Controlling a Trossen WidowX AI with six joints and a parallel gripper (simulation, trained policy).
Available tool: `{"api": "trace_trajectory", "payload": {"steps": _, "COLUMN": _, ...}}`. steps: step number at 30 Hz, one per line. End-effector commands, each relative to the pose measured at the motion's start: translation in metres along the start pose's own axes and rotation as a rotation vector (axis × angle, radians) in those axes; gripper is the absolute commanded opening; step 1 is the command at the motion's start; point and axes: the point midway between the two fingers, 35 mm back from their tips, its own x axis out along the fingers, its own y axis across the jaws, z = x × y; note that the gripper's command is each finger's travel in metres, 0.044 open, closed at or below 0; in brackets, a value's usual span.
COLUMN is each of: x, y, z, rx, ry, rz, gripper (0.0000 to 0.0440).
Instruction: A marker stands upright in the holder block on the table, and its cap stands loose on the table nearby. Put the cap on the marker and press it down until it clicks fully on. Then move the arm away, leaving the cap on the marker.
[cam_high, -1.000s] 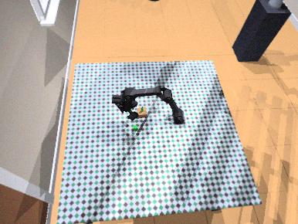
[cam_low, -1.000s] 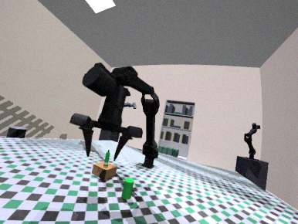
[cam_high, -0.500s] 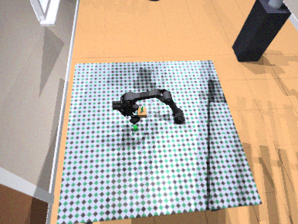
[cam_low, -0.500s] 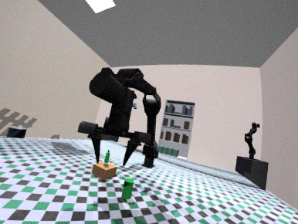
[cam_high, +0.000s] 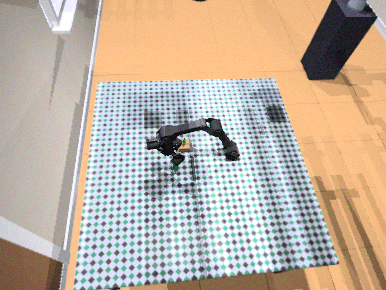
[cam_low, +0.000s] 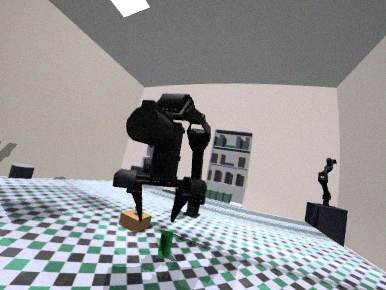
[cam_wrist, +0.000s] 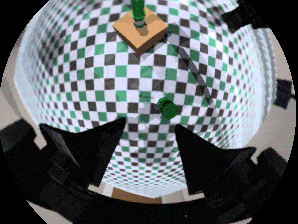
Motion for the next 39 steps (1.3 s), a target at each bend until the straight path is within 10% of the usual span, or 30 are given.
{"api": "trace_trajectory", "payload": {"steps": 1, "x": 0.008, "y": -0.005, "z": 0.001, "rx": -0.005, "ry": -0.030, "rz": -0.015, "gripper": 0.0314}}
{"api": "trace_trajectory", "payload": {"steps": 30, "x": 0.066, "y": -0.031, "z": 0.008, "rx": -0.116, "ry": -0.136, "rz": -0.079, "gripper": 0.0259}}
{"api": "trace_trajectory", "payload": {"steps": 39, "x": 0.058, "y": -0.031, "z": 0.010, "rx": -0.136, "ry": -0.128, "rz": -0.047, "gripper": 0.0088}}
